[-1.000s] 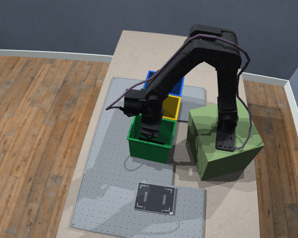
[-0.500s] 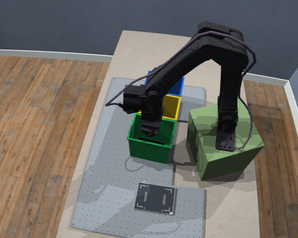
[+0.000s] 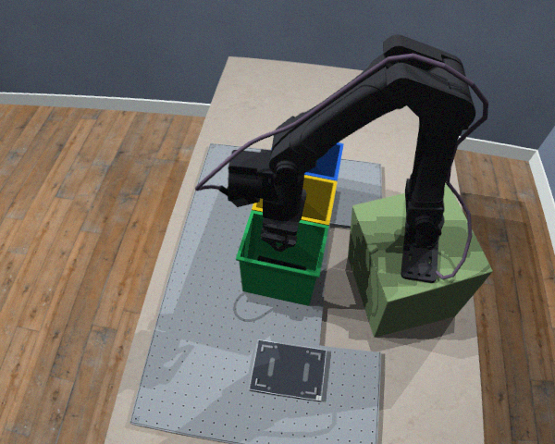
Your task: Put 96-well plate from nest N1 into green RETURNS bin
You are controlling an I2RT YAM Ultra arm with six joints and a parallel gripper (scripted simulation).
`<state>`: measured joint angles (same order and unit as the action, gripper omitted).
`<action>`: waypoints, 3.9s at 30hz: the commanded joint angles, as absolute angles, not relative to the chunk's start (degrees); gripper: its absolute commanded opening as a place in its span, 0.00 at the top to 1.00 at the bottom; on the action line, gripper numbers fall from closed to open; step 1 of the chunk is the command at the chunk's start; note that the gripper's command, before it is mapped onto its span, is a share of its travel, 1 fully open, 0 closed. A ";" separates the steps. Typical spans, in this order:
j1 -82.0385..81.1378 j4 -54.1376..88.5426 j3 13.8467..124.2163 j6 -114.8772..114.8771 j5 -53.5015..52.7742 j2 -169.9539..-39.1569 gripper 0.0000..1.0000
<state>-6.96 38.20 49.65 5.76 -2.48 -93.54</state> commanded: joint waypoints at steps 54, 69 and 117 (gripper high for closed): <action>-6.32 40.20 50.66 5.59 -2.61 -92.34 0.18; -11.75 39.68 48.94 10.76 -1.64 -90.33 0.18; -32.48 40.41 51.80 31.49 0.93 -92.87 0.18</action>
